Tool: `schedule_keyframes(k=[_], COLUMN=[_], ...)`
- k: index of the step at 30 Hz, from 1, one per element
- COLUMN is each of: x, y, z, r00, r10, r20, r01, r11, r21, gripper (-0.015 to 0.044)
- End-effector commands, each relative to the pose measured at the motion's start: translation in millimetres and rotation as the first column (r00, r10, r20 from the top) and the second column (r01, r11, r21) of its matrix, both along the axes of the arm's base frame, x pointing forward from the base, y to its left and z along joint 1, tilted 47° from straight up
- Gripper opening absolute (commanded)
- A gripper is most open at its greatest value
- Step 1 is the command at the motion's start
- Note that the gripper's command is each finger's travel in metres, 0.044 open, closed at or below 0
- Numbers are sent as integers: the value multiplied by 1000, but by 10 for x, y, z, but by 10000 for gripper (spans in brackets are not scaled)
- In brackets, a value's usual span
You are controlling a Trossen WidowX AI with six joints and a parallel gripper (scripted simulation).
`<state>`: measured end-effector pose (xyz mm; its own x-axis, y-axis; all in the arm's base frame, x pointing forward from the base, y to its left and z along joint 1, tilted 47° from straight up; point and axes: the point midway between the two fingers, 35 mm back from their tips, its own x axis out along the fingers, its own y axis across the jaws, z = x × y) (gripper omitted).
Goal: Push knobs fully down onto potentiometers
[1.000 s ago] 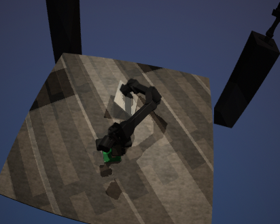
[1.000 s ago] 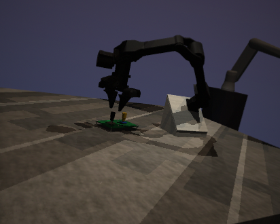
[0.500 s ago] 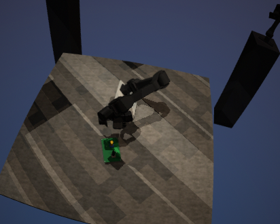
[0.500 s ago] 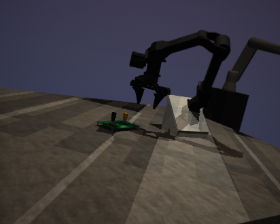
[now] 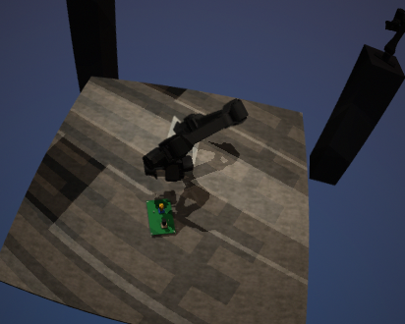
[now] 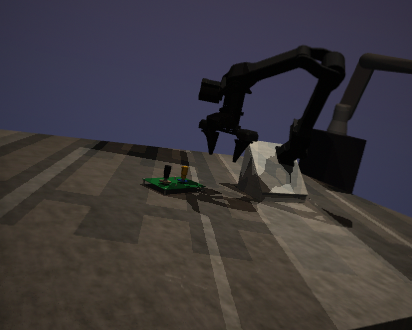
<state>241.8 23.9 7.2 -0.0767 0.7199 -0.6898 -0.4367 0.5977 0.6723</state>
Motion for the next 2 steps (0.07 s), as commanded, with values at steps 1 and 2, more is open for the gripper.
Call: schedule_keyframes(k=[1, 2], x=[-6, -6], y=[-4, -4], z=[-3, -3], r00=[1000, 1000], r10=[3, 3], r20=[4, 4], r01=[-3, -3], r11=[1000, 1000], r21=[-3, -3], gripper=[440, 440])
